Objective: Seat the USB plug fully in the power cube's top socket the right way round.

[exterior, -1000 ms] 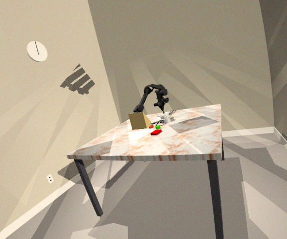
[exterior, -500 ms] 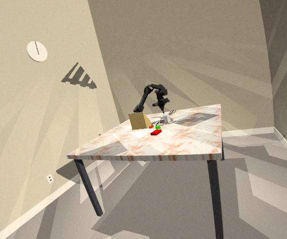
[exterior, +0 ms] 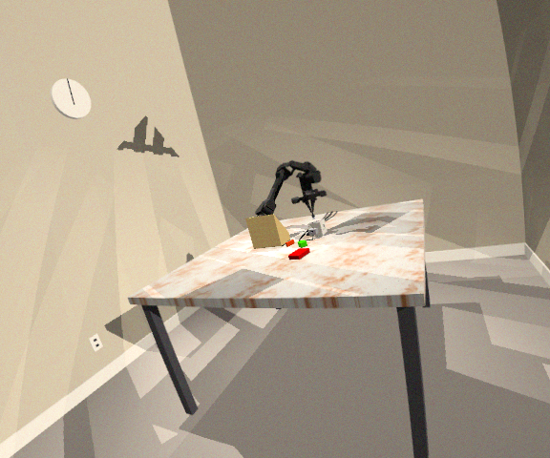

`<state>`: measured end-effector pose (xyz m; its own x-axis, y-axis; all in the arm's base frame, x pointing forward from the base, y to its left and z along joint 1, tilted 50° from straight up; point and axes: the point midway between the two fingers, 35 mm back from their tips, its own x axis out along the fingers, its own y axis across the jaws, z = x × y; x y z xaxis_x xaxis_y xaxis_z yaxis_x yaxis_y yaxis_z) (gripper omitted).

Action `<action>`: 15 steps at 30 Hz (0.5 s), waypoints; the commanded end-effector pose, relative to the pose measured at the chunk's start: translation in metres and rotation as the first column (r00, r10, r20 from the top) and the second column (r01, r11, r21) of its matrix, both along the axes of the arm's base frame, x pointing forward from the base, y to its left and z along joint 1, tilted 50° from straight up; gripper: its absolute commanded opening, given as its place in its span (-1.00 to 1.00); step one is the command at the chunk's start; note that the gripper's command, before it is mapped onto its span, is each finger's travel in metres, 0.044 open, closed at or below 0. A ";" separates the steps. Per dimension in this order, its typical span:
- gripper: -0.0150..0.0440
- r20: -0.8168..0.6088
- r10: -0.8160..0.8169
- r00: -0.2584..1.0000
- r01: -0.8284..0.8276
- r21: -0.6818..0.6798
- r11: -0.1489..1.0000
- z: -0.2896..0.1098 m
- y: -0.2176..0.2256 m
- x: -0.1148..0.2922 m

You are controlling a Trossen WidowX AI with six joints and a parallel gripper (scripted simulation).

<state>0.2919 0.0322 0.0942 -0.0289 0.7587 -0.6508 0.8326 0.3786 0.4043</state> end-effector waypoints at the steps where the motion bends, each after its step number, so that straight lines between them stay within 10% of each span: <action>1: -0.49 -0.079 -0.068 0.995 0.068 -0.006 0.998 0.000 0.000 0.000; 15: -0.49 -0.343 -0.298 0.891 0.293 -0.067 0.954 0.000 0.000 0.000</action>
